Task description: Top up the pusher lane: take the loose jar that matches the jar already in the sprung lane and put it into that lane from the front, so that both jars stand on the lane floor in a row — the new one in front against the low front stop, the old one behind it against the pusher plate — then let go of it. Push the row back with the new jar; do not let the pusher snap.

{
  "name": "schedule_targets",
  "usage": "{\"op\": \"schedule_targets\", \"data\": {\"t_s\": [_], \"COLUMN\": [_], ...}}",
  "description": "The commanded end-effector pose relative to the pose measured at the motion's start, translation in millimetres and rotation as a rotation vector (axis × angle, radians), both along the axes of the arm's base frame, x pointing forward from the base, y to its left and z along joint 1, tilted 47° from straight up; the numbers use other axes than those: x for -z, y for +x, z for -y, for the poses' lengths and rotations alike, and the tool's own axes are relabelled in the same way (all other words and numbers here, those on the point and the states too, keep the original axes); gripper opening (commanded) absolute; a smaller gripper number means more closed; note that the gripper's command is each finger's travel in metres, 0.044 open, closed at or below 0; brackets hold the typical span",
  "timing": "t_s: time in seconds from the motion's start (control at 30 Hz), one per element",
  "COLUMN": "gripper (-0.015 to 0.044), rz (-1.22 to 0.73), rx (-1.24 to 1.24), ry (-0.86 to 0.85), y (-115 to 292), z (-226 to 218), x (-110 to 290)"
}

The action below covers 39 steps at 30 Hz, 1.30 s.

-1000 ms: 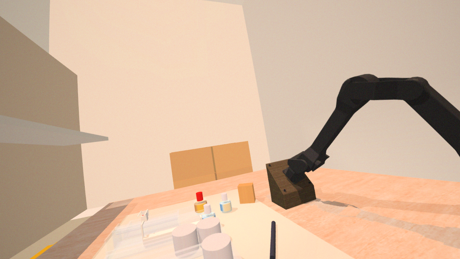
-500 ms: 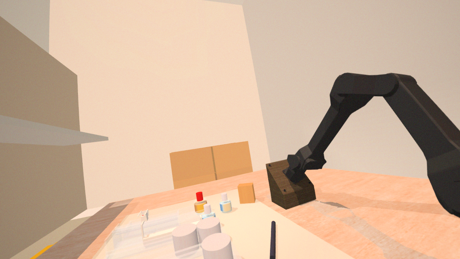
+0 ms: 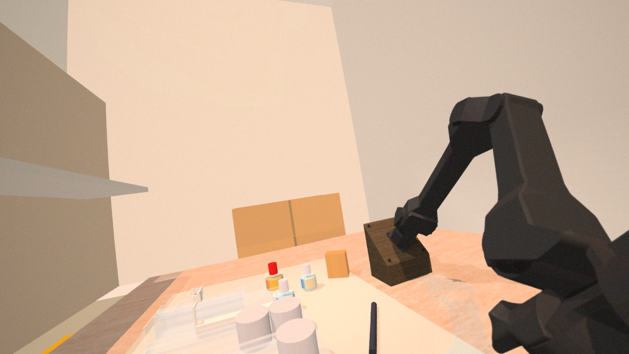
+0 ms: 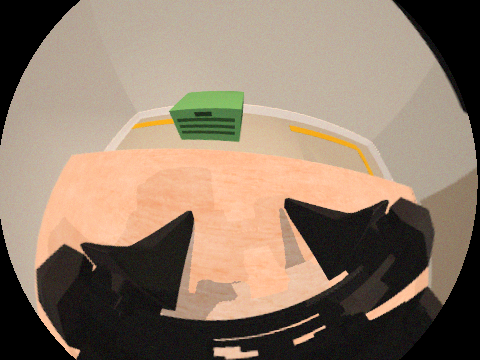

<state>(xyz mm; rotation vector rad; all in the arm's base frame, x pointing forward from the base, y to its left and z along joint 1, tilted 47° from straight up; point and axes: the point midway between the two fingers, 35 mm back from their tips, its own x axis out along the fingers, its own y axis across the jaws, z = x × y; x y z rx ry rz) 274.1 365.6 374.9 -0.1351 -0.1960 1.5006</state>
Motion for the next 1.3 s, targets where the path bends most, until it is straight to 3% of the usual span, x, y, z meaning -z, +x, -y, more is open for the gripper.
{"op": "schedule_targets", "data": {"t_s": [0.0, 0.33, 0.67, 1.03, 1.27], "gripper": [0.0440, 0.0440, 0.0440, 0.0440, 0.0440], "rz": [-0.029, -0.173, -0.411, -0.788, -1.133], "rx": [0.157, 0.487, 0.753, 0.947, 0.958], "ry": [-0.056, -0.231, -0.410, -0.527, -0.540], "y": [56, 157, 202, 172, 111], "z": [35, 145, 284, 426, 483], "x": [20, 95, 184, 278, 340]}}
